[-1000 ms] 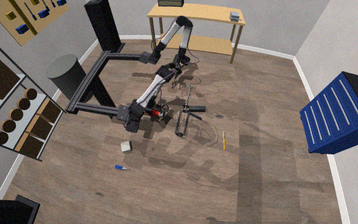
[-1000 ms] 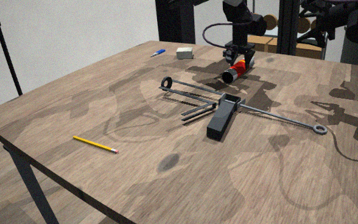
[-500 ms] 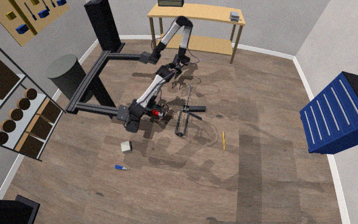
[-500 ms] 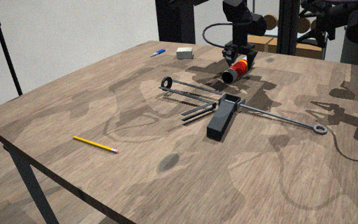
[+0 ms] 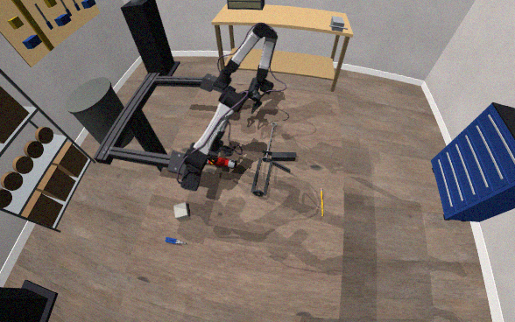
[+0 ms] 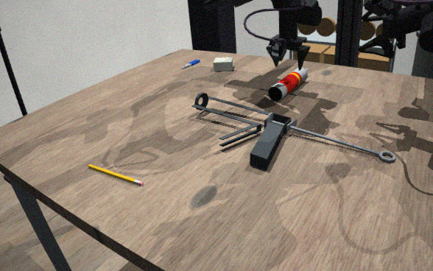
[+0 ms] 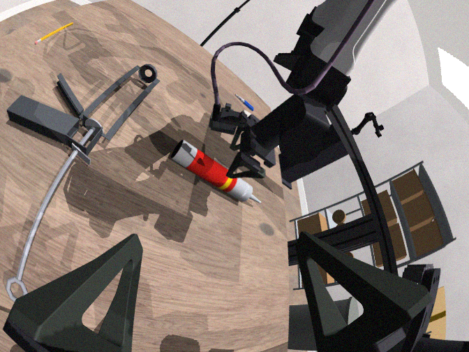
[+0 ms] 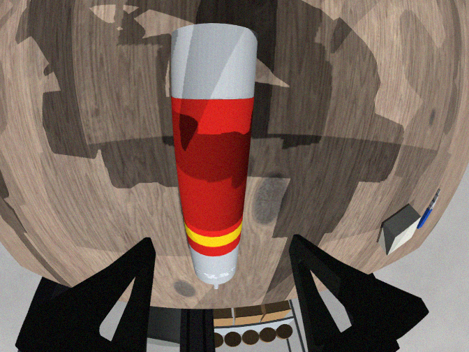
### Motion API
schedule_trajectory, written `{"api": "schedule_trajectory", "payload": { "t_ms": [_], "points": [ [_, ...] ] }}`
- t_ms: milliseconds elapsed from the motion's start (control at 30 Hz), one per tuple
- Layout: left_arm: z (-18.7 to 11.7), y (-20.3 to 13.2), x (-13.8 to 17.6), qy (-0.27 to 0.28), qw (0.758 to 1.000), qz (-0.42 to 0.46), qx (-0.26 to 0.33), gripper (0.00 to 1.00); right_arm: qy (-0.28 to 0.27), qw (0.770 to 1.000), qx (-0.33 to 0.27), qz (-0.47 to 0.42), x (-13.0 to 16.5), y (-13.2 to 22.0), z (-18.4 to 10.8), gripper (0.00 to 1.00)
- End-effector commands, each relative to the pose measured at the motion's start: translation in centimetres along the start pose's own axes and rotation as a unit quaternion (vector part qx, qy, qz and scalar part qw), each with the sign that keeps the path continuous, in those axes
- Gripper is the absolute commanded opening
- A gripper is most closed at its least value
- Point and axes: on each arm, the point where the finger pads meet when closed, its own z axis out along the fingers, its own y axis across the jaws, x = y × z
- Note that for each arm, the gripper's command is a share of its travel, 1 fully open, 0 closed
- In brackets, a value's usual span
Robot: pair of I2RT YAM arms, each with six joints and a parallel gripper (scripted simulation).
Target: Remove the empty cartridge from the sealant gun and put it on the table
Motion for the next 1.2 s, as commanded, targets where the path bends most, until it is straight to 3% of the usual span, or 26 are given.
{"api": "schedule_trajectory", "payload": {
  "t_ms": [0, 233, 367, 433, 767, 933, 1167],
  "points": [
    [-0.3, 0.0, 0.2, 0.008, 1.000, 0.004, -0.002, 1.00, -0.001, 1.000, 0.005, 0.002, 0.1, 0.2, -2.9, 0.85],
    [-0.3, 0.0, 0.2, 0.008, 1.000, 0.004, -0.002, 1.00, -0.049, 0.996, -0.001, -0.080, 0.4, 0.0, -6.4, 0.85],
    [-0.3, 0.0, 0.2, 0.008, 1.000, 0.004, -0.002, 1.00, -0.093, 0.982, -0.015, -0.163, 1.4, -0.2, -9.6, 0.85],
    [-0.3, 0.0, 0.2, 0.008, 1.000, 0.004, -0.002, 1.00, -0.093, 0.982, -0.015, -0.163, 1.4, -0.2, -9.6, 0.85],
    [-0.3, 0.0, 0.3, 0.007, 1.000, 0.003, -0.003, 1.00, -0.195, 0.913, -0.085, -0.347, 5.0, -1.4, -16.8, 0.85],
    [-0.3, 0.0, 0.3, 0.007, 1.000, 0.003, -0.003, 1.00, -0.222, 0.884, -0.110, -0.397, 6.2, -2.2, -18.7, 0.85],
    [-0.4, 0.1, 0.3, 0.007, 1.000, 0.002, -0.003, 1.00, -0.237, 0.862, -0.130, -0.428, 7.1, -2.7, -19.8, 0.85]
  ]
}}
